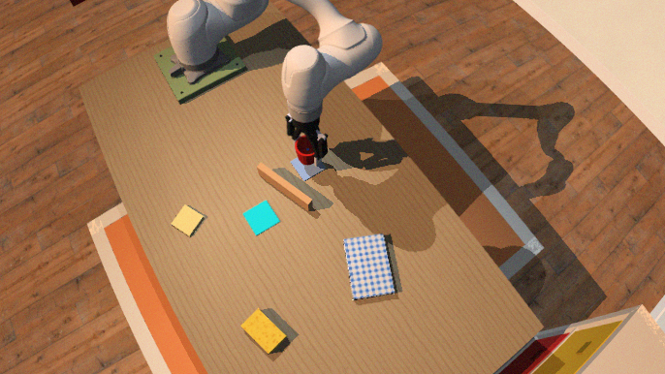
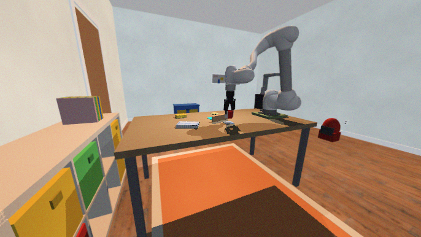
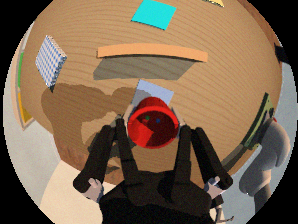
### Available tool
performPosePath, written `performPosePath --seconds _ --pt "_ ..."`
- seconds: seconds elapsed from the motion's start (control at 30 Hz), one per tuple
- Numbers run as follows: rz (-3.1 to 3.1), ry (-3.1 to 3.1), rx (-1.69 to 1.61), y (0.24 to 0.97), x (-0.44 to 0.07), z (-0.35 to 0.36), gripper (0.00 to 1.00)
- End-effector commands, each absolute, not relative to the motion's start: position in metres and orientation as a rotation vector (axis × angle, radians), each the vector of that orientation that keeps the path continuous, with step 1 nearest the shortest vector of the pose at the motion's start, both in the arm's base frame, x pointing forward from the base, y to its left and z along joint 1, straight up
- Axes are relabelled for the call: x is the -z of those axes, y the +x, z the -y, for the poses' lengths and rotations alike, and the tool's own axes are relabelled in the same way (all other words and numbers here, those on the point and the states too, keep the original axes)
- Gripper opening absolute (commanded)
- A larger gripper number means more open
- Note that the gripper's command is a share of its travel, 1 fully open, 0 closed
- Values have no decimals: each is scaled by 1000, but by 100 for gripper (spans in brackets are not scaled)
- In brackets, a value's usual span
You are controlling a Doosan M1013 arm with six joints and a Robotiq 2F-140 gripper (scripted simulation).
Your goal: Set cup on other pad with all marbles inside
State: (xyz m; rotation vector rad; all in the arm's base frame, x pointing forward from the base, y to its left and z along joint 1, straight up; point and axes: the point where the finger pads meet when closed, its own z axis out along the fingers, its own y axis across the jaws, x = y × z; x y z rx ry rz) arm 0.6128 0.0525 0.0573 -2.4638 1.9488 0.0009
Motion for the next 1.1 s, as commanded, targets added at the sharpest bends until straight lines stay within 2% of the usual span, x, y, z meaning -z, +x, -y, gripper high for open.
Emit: performPosePath --seconds 0.0,0.33,1.07 --pt "-1949 -2464 -1 613 -67 -53 49" --pt "-1949 -2464 -1 613 -89 -53 49" --pt "-1949 -2464 -1 613 -94 -52 49"
